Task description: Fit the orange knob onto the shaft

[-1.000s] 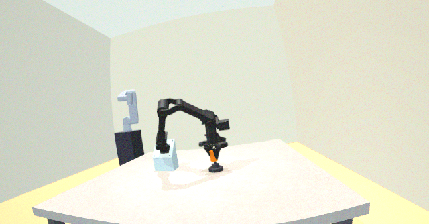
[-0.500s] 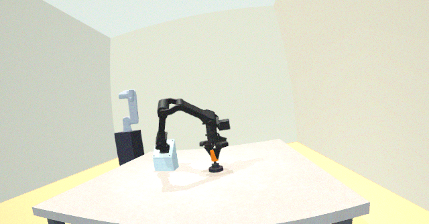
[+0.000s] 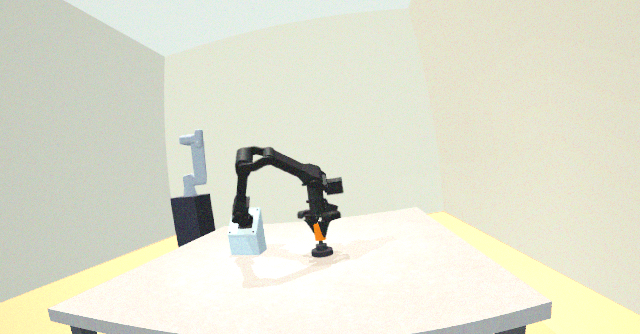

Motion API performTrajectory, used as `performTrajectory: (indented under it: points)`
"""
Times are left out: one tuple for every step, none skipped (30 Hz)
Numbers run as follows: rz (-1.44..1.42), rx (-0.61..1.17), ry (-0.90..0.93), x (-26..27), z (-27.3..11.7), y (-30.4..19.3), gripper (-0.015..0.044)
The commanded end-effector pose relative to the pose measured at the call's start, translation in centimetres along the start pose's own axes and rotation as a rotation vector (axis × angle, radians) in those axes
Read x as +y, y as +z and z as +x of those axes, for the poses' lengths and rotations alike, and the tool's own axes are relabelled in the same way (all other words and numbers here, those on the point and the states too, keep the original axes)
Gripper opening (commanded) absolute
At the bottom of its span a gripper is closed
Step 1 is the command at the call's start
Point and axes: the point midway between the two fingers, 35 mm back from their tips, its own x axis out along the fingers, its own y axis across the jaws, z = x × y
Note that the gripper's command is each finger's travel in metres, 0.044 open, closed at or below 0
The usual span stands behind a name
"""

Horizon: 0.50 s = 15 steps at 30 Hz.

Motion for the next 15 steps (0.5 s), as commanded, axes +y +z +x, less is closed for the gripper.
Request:
performTrajectory:
  points:
    - [0.003, -0.005, -0.001, 0.08, -0.15, -0.13, 0.0]
    - [0.003, -0.005, -0.001, 0.07, -0.17, -0.16, 0.0]
    - [0.003, -0.005, -0.001, 0.05, -0.19, -0.19, 0.0]
    - [0.003, -0.005, -0.001, 0.03, -0.21, -0.21, 0.0]
    - [0.003, -0.005, -0.001, 0.01, -0.23, -0.22, 0.0]
    - [0.003, -0.005, -0.001, -0.02, -0.25, -0.23, 0.0]
    - [0.003, -0.005, -0.001, -0.05, -0.26, -0.24, 0.0]
    - [0.003, -0.005, -0.001, -0.09, -0.27, -0.25, 0.0]
    - [0.003, -0.005, -0.001, -0.11, -0.27, -0.25, 0.0]
    - [0.003, -0.005, -0.001, -0.14, -0.28, -0.25, 0.0]
    - [0.003, -0.005, -0.001, -0.17, -0.27, -0.24, 0.0]
    - [0.003, -0.005, -0.001, -0.19, -0.27, -0.23, 0.0]
    - [0.003, -0.005, -0.001, -0.21, -0.27, -0.22, 0.0]
    - [0.003, -0.005, -0.001, -0.23, -0.28, -0.21, 0.0]
    - [0.003, -0.005, -0.001, -0.25, -0.28, -0.19, 0.0]
